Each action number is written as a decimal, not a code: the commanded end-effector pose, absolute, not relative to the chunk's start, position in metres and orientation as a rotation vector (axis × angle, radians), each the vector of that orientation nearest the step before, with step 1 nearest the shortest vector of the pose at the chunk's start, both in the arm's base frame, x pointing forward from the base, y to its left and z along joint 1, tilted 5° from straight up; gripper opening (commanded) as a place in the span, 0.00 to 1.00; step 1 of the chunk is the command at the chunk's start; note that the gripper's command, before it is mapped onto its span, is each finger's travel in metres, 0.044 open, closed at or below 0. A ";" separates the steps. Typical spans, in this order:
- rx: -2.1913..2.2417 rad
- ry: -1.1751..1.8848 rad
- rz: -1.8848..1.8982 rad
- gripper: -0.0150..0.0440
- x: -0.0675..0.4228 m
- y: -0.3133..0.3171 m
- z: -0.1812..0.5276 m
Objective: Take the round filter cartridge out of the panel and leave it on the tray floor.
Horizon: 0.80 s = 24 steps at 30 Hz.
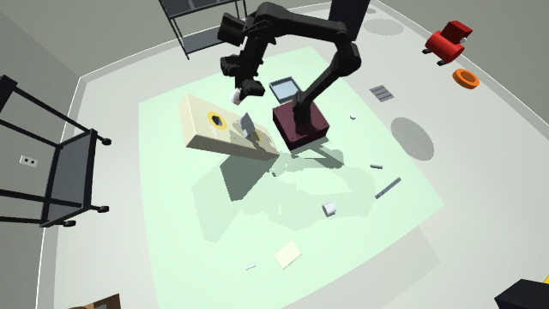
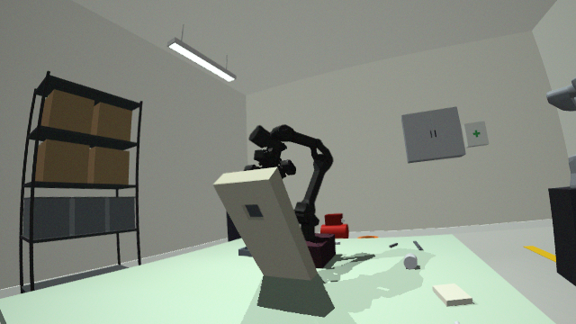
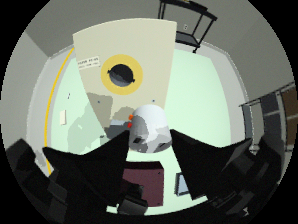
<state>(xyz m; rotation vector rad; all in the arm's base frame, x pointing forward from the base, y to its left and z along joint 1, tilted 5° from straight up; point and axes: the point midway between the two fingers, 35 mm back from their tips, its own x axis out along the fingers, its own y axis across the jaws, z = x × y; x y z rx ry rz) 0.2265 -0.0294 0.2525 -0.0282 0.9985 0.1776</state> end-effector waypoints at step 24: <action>0.178 1.012 -0.171 0.25 0.217 -0.129 0.228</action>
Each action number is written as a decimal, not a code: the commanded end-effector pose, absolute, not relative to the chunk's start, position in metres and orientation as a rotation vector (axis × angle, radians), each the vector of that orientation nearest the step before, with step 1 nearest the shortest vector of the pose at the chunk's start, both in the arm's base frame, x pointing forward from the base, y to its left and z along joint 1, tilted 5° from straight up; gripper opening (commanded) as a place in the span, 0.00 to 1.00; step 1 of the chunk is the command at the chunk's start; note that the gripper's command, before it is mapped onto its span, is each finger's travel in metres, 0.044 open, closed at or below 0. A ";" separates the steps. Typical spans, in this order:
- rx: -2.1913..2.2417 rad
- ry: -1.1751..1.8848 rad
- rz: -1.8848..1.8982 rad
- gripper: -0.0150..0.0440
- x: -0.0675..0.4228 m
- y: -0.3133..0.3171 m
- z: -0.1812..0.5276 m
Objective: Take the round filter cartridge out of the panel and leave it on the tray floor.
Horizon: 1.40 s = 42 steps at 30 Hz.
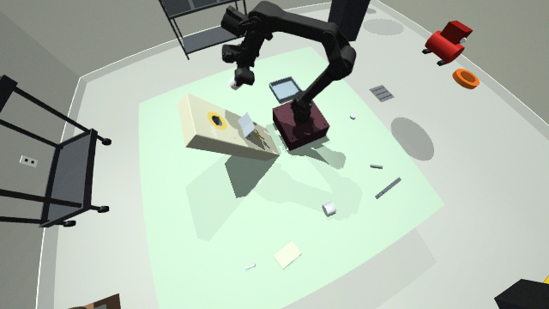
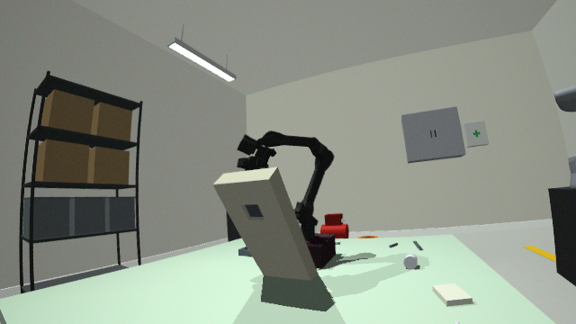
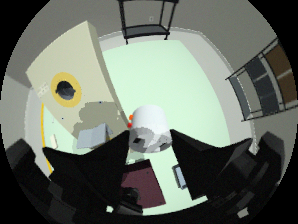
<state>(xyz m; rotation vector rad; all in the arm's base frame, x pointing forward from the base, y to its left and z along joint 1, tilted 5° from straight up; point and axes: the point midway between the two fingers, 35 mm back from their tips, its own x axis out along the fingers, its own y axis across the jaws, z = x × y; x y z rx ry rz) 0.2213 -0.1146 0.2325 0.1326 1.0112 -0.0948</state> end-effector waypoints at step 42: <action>0.699 0.893 -1.071 0.25 0.081 -0.276 0.129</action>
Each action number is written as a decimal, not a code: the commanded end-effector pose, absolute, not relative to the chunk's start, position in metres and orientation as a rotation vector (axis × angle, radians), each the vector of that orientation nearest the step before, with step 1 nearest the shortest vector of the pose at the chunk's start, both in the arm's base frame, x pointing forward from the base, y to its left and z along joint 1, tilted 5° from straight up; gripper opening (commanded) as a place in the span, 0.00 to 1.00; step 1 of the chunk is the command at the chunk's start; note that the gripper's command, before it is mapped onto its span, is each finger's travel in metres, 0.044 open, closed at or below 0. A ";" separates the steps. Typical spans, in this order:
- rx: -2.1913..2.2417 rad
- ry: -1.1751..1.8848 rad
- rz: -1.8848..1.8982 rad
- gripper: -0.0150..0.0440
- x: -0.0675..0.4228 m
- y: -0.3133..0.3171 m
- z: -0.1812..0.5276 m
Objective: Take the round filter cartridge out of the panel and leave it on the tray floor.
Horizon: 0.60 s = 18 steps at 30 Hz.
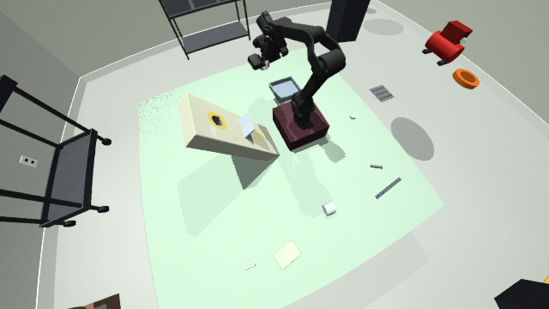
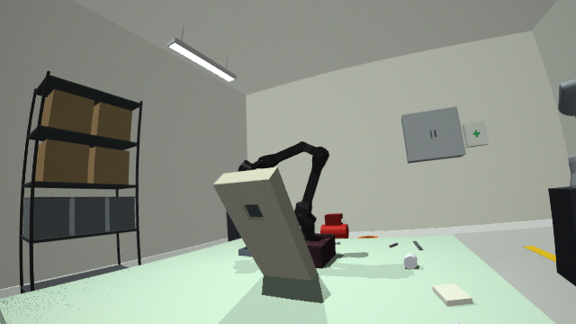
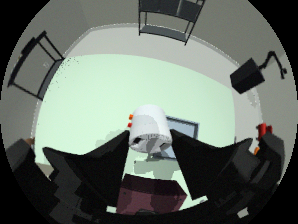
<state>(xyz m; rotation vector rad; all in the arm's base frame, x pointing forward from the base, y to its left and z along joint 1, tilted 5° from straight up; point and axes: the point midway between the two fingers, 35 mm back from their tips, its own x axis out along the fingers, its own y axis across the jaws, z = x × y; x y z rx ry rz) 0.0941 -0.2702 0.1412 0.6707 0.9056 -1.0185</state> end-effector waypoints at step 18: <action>0.879 0.817 -1.385 0.25 -0.011 -0.277 0.046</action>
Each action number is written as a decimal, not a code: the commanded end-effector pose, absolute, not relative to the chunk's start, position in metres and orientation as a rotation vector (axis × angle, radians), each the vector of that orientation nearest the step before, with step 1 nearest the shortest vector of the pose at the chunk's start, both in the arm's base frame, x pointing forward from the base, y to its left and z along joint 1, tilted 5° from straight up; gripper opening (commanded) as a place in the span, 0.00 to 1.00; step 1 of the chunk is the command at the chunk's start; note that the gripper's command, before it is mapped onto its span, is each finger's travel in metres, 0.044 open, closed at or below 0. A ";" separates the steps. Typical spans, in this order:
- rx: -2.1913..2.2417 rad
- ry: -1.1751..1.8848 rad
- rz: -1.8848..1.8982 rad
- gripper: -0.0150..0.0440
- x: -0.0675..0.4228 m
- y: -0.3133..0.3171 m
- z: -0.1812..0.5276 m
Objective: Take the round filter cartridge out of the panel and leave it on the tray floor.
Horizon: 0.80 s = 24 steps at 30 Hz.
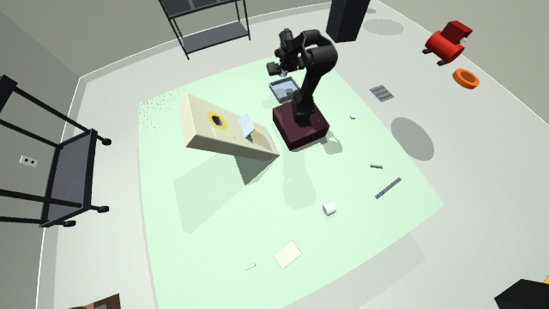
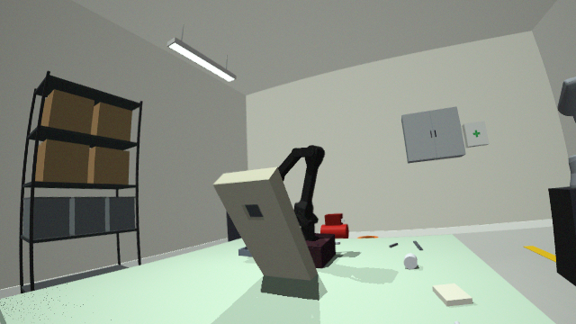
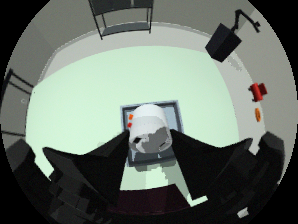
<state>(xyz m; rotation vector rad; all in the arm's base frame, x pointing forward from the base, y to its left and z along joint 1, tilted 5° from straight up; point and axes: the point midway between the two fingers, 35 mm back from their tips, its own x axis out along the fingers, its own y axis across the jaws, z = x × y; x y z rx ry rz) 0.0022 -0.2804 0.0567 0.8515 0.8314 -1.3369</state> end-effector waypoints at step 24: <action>0.887 0.814 -1.396 0.25 -0.011 -0.271 -0.032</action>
